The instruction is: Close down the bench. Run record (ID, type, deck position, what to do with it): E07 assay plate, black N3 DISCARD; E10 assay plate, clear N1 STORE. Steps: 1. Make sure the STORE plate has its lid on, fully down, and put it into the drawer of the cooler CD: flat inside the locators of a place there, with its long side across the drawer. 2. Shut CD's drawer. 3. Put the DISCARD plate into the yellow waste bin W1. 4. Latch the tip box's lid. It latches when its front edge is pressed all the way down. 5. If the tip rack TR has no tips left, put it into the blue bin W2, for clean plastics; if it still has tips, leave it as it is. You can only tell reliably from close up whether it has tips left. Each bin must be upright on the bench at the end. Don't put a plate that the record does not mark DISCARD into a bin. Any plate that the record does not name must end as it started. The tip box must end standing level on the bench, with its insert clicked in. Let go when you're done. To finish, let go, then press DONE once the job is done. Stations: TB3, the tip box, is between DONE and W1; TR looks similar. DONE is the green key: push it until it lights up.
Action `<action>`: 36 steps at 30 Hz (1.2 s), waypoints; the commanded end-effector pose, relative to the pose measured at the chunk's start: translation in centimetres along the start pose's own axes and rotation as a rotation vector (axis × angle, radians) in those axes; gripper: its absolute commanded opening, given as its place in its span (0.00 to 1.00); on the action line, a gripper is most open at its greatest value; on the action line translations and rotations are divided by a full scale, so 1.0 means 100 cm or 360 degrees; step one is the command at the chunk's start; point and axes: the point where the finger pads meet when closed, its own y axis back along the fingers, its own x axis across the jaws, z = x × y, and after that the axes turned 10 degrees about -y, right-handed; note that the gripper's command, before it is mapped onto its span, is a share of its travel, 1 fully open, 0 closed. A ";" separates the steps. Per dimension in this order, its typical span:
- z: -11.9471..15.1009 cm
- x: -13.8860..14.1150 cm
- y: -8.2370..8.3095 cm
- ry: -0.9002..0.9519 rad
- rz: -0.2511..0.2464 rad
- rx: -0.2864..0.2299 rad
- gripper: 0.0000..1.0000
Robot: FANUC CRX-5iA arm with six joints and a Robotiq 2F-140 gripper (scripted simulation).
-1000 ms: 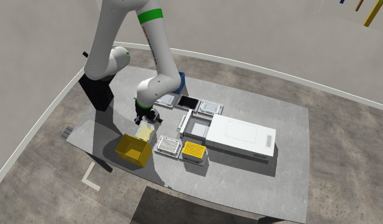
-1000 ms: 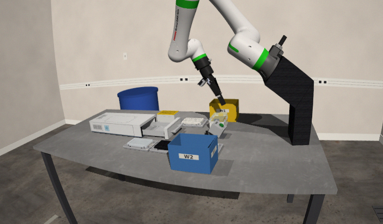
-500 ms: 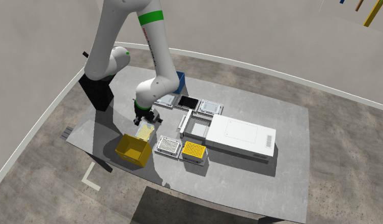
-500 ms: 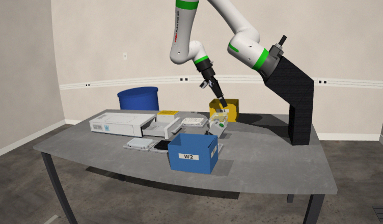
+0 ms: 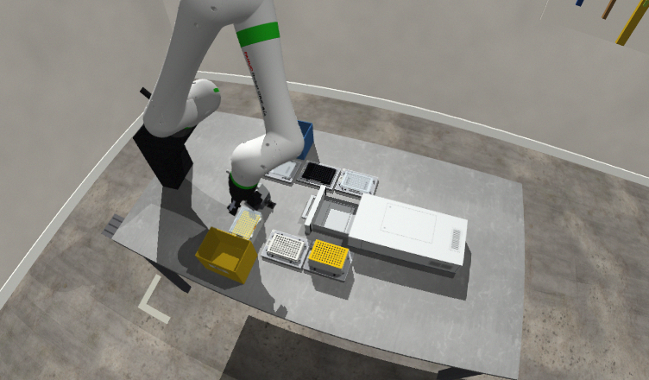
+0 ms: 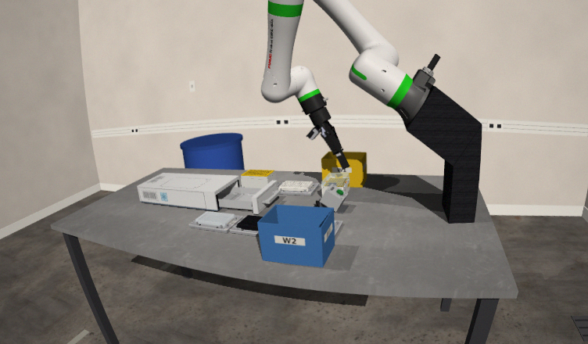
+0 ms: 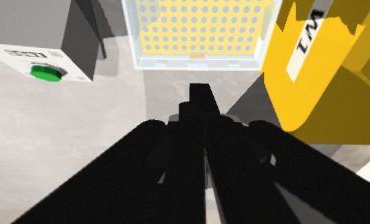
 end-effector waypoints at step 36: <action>-0.014 -0.002 -0.029 0.0000 0.0001 0.0001 0.10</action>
